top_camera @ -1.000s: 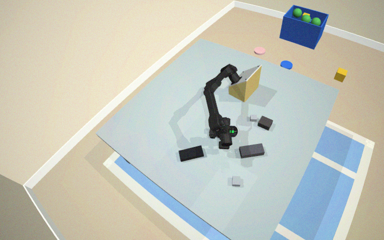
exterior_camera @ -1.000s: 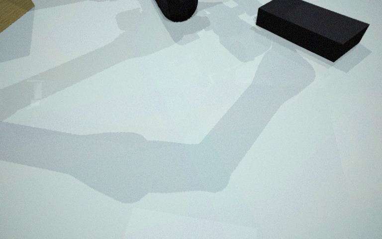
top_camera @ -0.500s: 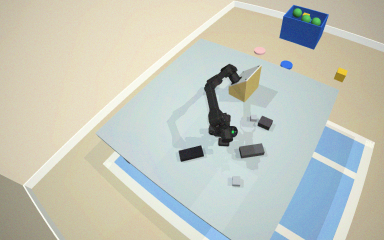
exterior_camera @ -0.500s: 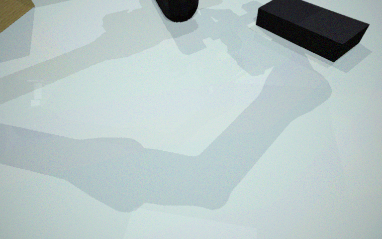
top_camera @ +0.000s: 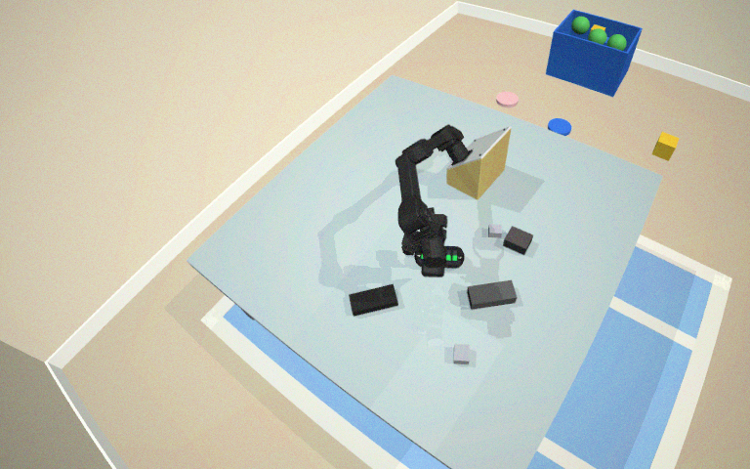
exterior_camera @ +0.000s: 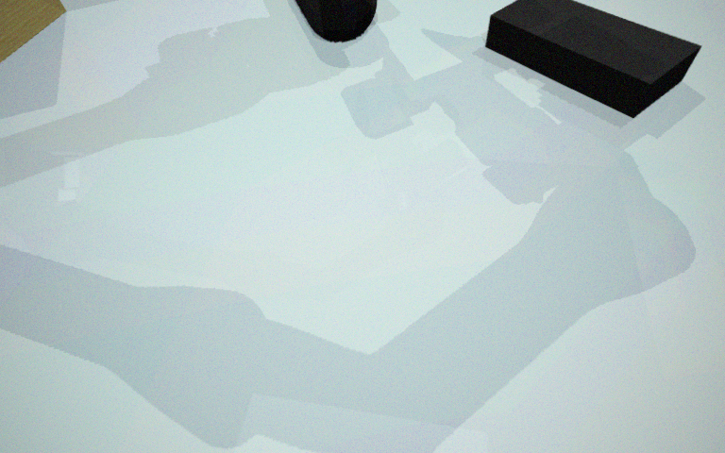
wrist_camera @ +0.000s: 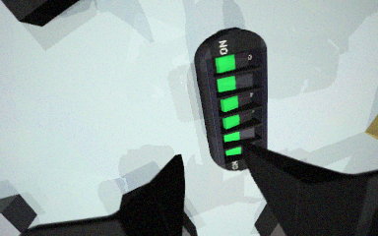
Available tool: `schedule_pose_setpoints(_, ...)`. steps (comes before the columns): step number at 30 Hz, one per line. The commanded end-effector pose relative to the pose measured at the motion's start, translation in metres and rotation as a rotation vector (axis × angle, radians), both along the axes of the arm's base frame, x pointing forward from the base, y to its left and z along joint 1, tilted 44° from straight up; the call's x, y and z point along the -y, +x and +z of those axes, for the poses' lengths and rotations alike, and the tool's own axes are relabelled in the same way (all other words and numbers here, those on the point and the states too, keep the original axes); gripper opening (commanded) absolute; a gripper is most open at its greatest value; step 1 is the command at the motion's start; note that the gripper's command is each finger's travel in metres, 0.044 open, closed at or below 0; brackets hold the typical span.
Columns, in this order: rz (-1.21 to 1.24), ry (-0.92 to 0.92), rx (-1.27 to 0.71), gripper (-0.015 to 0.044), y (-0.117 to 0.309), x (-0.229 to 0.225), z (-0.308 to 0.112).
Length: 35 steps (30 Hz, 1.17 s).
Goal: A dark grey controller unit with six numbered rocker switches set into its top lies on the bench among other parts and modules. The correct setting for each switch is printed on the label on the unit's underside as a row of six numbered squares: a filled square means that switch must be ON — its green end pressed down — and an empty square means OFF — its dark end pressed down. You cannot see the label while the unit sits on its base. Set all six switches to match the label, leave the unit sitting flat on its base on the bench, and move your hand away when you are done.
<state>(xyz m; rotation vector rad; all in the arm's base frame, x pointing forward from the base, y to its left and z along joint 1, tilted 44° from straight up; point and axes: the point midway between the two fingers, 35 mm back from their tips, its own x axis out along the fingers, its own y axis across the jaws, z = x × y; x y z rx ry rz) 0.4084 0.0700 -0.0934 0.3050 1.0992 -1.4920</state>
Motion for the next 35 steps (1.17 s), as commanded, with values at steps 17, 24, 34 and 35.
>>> schedule_pose_setpoints(17, 0.000, 0.000, 0.000, 0.0151, 0.0000, 0.0000, 0.0000)
schedule_pose_setpoints(24, 0.000, 0.000, 0.000, 0.0000, 0.0000, 0.0000, 0.0000)
schedule_pose_setpoints(34, 0.000, 0.000, 0.000, 0.0000, 0.0000, 0.0000, 0.0000)
schedule_pose_setpoints(35, 0.000, 0.000, 0.000, 0.0000, 0.0000, 0.0000, 0.0000)
